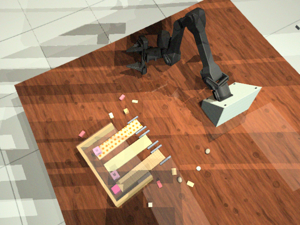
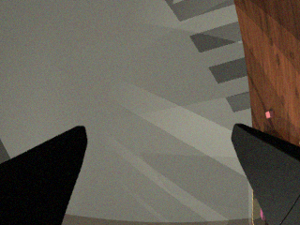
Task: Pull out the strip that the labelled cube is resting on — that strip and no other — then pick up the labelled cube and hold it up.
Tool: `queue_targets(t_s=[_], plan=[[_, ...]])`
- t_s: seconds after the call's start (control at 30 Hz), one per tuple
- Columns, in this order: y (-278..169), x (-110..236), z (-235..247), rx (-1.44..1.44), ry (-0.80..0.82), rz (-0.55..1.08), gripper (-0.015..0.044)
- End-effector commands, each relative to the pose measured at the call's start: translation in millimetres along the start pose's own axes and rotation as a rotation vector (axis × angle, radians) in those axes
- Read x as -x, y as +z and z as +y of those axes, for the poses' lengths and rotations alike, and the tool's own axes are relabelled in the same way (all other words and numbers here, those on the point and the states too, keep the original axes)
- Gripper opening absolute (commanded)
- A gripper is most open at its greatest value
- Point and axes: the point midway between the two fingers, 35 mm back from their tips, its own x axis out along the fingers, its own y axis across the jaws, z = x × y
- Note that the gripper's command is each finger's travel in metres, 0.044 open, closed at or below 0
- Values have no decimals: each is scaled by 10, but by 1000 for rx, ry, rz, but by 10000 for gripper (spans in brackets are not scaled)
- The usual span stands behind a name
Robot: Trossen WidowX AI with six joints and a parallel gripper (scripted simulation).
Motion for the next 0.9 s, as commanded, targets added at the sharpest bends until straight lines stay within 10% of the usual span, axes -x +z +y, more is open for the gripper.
queue_targets(t_s=[0.0,0.53,0.87], plan=[[-5,-9,-2,-1,1,-1,400],[-1245,-1095,-465,191,-198,-83,400],[-2643,-1033,-748,752,-562,184,400]])
